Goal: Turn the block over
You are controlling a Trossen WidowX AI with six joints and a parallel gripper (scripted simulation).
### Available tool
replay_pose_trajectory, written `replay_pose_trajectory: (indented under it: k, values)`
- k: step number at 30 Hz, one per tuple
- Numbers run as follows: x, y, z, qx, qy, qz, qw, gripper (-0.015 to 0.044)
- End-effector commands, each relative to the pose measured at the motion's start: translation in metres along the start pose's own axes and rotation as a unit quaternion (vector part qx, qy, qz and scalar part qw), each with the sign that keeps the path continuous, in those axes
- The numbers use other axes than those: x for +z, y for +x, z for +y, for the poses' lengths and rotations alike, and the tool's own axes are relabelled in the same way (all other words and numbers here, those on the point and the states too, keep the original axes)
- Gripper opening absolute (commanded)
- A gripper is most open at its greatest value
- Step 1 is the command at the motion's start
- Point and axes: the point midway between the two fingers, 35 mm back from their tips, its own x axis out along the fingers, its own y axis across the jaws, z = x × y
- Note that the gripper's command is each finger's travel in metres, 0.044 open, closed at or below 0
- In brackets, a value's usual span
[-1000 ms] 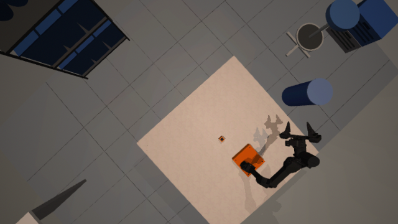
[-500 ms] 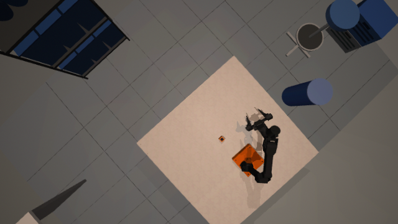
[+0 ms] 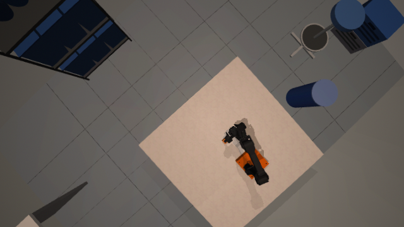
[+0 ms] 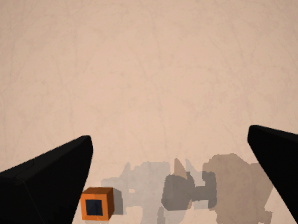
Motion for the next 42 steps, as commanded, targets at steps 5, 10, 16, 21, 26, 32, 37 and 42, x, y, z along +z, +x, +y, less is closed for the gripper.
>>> replay_pose_trajectory:
  k: [5,10,16,21,26,32,37,42]
  values:
    - [-0.084,0.04,0.087,-0.001,0.004,0.2,0.98,0.044]
    - [-0.103,0.042,0.101,-0.011,-0.003,0.239,0.971,0.044]
    - [-0.118,0.062,0.1,-0.011,-0.003,0.239,0.971,0.044]
    - [-0.123,0.071,0.1,-0.011,-0.003,0.239,0.971,0.044]
    - [-0.132,0.084,0.101,-0.011,-0.003,0.239,0.971,0.044]
    - [-0.134,0.087,0.101,-0.011,-0.003,0.239,0.971,0.044]
    - [-0.138,0.095,0.101,-0.011,-0.003,0.239,0.971,0.044]
    - [-0.142,0.102,0.1,-0.011,-0.003,0.24,0.971,0.044]
